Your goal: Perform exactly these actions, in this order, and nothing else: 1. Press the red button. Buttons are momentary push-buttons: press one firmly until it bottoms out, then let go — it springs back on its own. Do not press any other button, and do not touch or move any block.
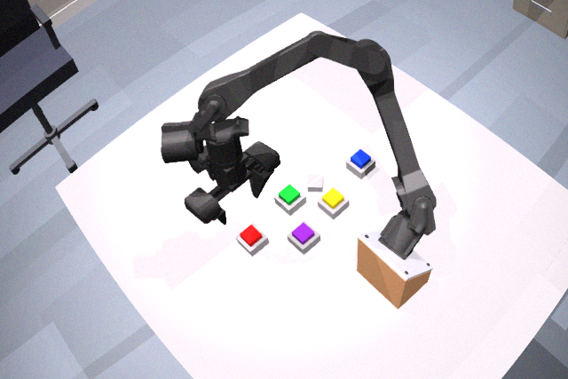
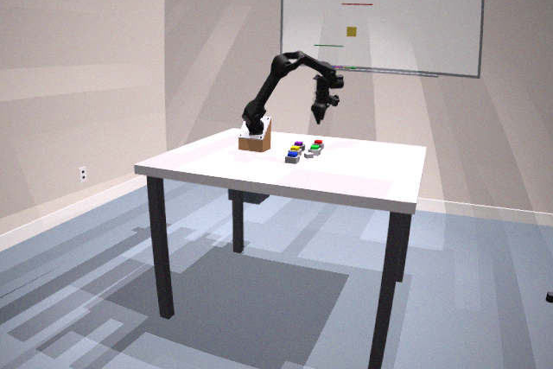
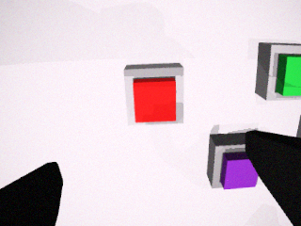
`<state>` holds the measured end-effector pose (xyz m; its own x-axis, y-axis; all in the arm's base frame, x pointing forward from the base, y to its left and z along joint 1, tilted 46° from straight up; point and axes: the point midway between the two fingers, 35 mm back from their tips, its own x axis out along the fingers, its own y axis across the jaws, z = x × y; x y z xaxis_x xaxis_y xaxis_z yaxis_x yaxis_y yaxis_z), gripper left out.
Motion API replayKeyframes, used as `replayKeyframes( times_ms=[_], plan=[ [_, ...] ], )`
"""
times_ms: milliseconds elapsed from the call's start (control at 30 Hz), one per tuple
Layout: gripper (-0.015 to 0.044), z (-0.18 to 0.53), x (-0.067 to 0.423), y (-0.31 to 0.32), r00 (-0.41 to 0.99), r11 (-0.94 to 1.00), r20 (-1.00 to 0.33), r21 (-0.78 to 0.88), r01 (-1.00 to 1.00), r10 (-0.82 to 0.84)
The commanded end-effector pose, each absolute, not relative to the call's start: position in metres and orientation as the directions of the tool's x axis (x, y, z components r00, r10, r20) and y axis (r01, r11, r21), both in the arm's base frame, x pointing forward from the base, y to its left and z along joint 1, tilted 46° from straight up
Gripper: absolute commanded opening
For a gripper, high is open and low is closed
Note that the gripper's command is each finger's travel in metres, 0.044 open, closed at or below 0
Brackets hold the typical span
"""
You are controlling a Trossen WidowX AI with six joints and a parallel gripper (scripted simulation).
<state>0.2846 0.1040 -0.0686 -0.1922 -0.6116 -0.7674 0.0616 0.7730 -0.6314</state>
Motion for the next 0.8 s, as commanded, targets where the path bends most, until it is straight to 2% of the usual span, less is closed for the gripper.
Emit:
replayKeyframes(
  times_ms=[0,233,433,700,767],
  plan=[
    [0.0400,-0.070,0.278,0.106,-0.144,0.699,-0.711,-0.704,0.130,-0.689],
    [0.0400,-0.070,0.278,0.106,-0.144,0.699,-0.711,-0.704,0.130,-0.689],
    [0.0243,-0.112,0.269,0.064,-0.144,0.697,-0.709,-0.705,0.130,-0.690],
    [0.0032,-0.114,0.269,0.062,-0.144,0.697,-0.709,-0.705,0.130,-0.691],
    [0.0020,-0.114,0.269,0.062,-0.144,0.697,-0.709,-0.705,0.130,-0.691]
  ],
)
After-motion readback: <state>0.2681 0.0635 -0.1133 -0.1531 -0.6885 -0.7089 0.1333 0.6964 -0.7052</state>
